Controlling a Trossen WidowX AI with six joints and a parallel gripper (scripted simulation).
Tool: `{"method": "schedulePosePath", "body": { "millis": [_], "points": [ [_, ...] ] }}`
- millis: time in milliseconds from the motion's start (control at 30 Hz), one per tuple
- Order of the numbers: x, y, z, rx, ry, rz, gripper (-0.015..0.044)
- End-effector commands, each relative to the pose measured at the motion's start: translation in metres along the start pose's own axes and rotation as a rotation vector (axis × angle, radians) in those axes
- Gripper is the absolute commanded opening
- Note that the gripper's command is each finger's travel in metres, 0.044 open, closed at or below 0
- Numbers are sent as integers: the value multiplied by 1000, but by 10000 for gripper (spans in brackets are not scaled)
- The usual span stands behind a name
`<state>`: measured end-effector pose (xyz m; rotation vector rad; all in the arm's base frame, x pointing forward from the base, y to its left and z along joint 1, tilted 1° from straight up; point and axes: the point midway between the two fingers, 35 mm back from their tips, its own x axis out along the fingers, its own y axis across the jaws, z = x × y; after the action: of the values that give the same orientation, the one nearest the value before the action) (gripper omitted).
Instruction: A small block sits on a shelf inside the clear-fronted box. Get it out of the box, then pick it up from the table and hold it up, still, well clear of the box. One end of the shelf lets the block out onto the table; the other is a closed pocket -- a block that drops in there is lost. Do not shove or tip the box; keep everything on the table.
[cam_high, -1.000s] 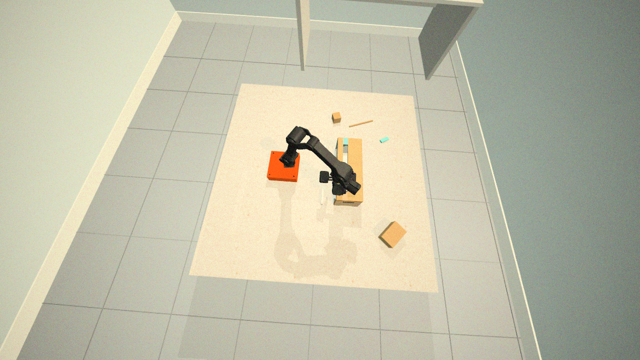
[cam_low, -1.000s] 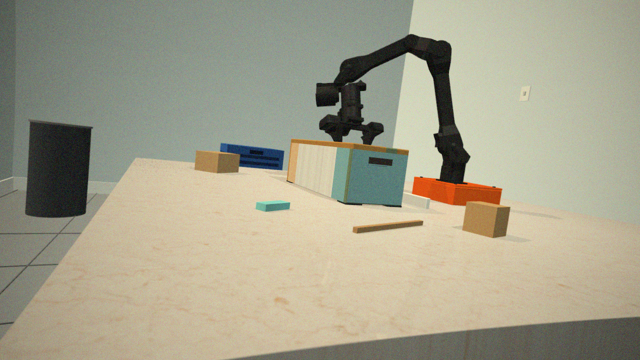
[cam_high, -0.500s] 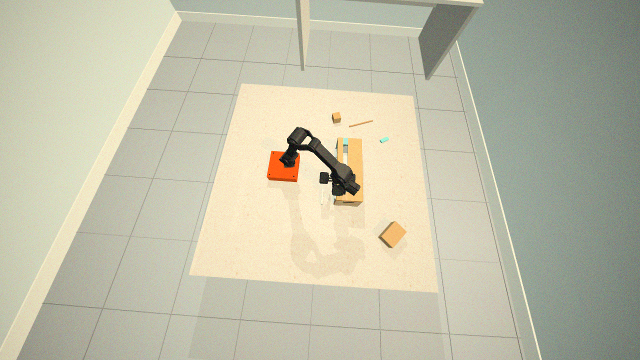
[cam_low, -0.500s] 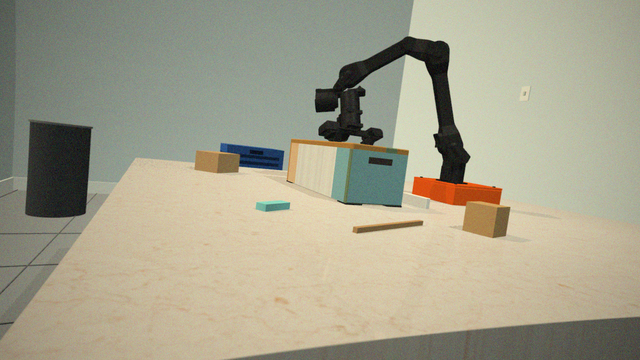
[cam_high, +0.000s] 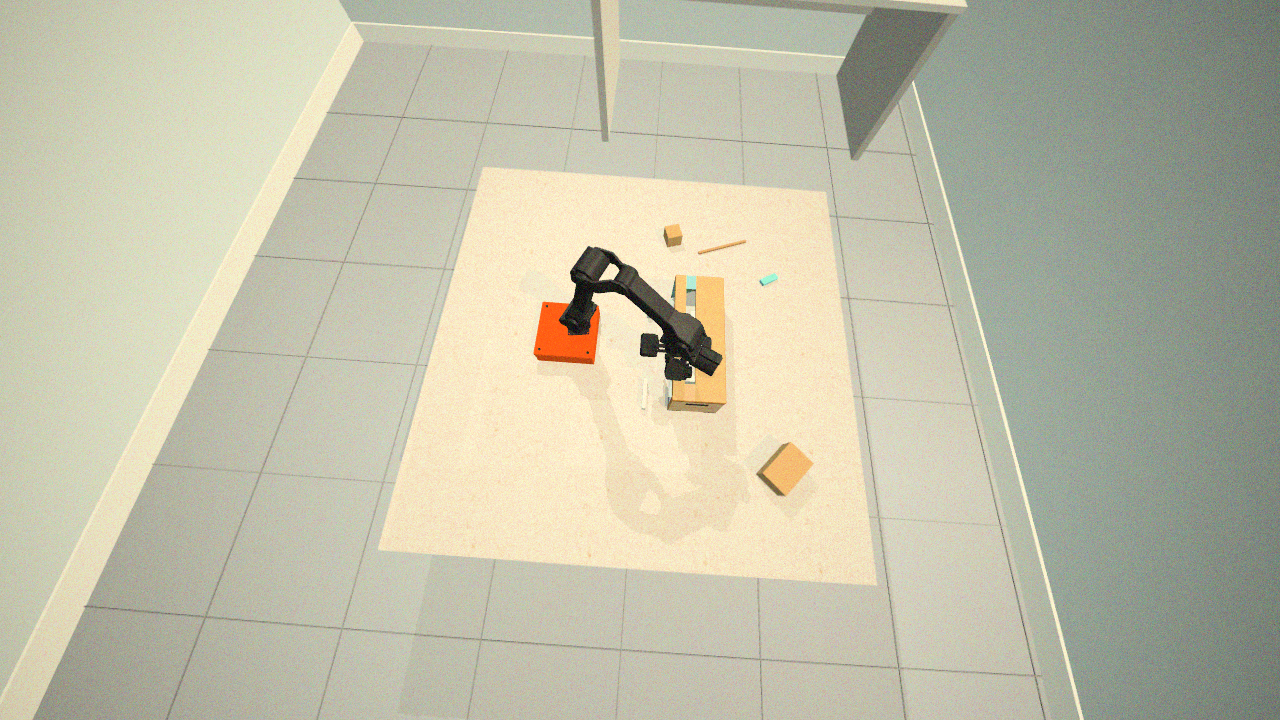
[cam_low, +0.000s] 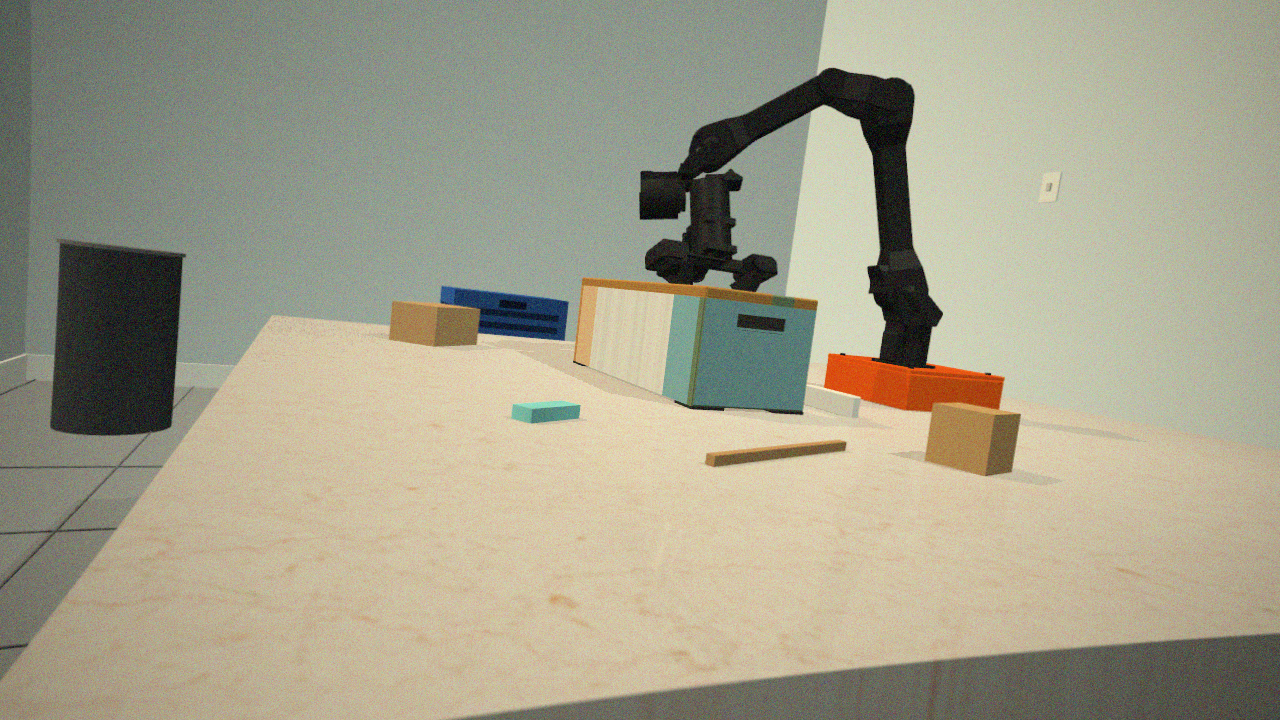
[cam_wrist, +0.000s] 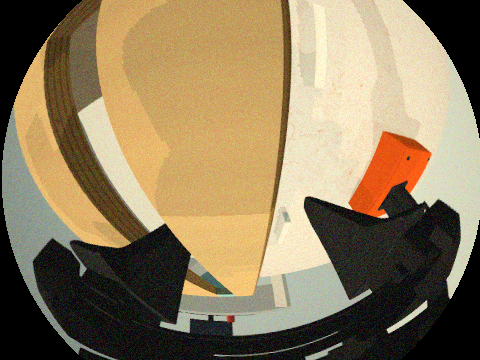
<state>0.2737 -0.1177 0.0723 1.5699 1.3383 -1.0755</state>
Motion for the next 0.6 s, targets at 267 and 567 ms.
{"method": "schedulePosePath", "body": {
  "millis": [267,567],
  "points": [
    [11,-1,-28,2,9,-4,400],
    [18,-1,-47,2,11,-4,400]
  ]
}}
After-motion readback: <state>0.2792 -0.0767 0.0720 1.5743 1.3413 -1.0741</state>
